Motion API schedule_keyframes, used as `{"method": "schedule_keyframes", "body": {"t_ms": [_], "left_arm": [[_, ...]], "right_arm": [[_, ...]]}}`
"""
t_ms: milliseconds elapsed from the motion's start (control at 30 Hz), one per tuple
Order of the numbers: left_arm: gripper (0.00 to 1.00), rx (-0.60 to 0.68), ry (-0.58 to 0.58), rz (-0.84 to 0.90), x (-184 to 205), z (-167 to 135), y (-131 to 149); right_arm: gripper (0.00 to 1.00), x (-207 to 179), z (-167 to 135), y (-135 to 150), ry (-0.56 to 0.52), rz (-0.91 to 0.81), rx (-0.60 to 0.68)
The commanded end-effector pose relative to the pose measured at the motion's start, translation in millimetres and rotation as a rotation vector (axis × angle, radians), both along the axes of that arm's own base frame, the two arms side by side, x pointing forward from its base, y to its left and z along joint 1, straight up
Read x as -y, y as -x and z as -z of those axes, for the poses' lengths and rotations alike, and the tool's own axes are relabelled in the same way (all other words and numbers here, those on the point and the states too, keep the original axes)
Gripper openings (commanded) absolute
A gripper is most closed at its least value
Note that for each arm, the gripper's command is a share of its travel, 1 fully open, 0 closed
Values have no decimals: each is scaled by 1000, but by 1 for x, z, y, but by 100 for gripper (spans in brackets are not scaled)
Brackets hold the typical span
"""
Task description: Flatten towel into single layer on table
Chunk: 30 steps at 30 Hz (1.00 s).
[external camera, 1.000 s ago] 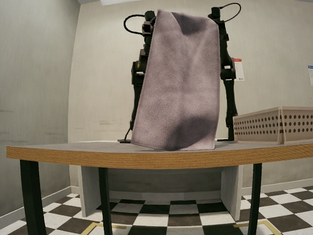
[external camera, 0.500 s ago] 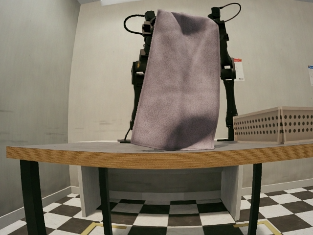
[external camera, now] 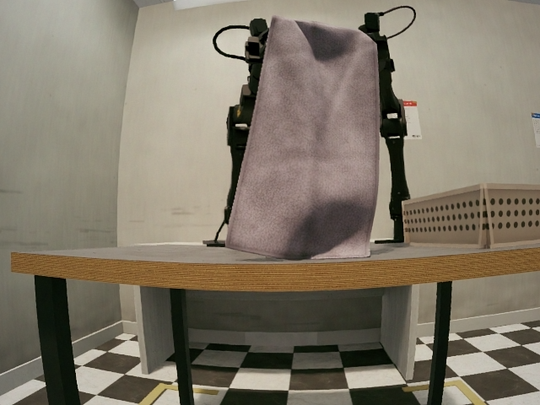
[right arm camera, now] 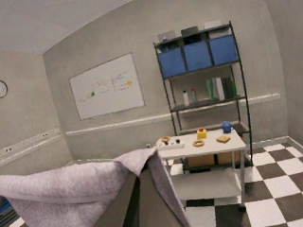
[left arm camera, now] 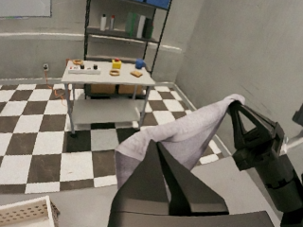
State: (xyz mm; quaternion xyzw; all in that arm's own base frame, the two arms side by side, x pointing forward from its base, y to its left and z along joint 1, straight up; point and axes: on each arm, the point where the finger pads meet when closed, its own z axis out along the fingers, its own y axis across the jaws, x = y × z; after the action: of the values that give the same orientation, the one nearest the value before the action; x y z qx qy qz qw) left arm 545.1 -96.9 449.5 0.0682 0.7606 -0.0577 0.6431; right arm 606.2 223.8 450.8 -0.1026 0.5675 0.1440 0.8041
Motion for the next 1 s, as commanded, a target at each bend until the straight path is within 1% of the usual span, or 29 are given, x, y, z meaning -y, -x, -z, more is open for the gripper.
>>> {"method": "schedule_keyframes", "body": {"t_ms": [0,33,100,133,167,200,233,300,333,400,433,467,500,533,600,633,667,733,767,833,867,967], "left_arm": [[0,41,8,4,8,-1,-3],[0,93,18,23,23,8,-22],[0,93,18,27,23,8,-22],[0,174,36,49,40,2,-37],[0,203,43,50,40,-12,-34],[0,203,43,50,40,-12,-34],[0,252,53,57,54,4,-50],[0,275,59,67,55,8,-51],[0,324,71,69,60,8,-56],[0,324,71,69,60,8,-56],[0,366,77,49,47,-12,-56],[0,366,77,49,47,-12,-56],[0,359,75,49,47,-12,-55],[0,394,83,49,44,-33,-43],[0,394,83,49,44,-33,-43],[0,394,83,49,44,-33,-43],[0,370,80,60,50,-31,-40],[0,370,80,60,50,-31,-40],[0,306,68,75,58,-21,-36],[0,306,68,72,56,-21,-37],[0,250,57,81,60,-15,-32],[0,250,57,81,60,-15,-32]], "right_arm": [[0,14,1,-7,-10,31,14],[0,34,-11,-13,-24,62,53],[0,34,-11,-13,-24,63,53],[0,55,-11,-23,-31,99,77],[0,55,-11,-23,-31,99,77],[0,55,-11,-23,-31,99,77],[0,74,-11,-32,-37,129,100],[0,74,-11,-32,-37,129,100],[0,81,-11,-35,-39,142,111],[0,81,-11,-35,-39,142,111],[0,79,-11,-35,-39,138,111],[0,71,-11,-33,-40,126,111],[0,73,-32,-20,-47,124,134],[0,74,-32,-20,-47,125,134],[0,80,-31,-22,-46,136,133],[0,80,-21,-28,-41,137,115],[0,82,-25,-22,-34,138,93],[0,82,-25,-22,-34,138,93],[0,82,-1,-24,-11,140,18],[0,82,-1,-24,-12,140,19],[0,85,5,-20,3,143,-28],[0,85,5,-20,3,143,-28]]}}
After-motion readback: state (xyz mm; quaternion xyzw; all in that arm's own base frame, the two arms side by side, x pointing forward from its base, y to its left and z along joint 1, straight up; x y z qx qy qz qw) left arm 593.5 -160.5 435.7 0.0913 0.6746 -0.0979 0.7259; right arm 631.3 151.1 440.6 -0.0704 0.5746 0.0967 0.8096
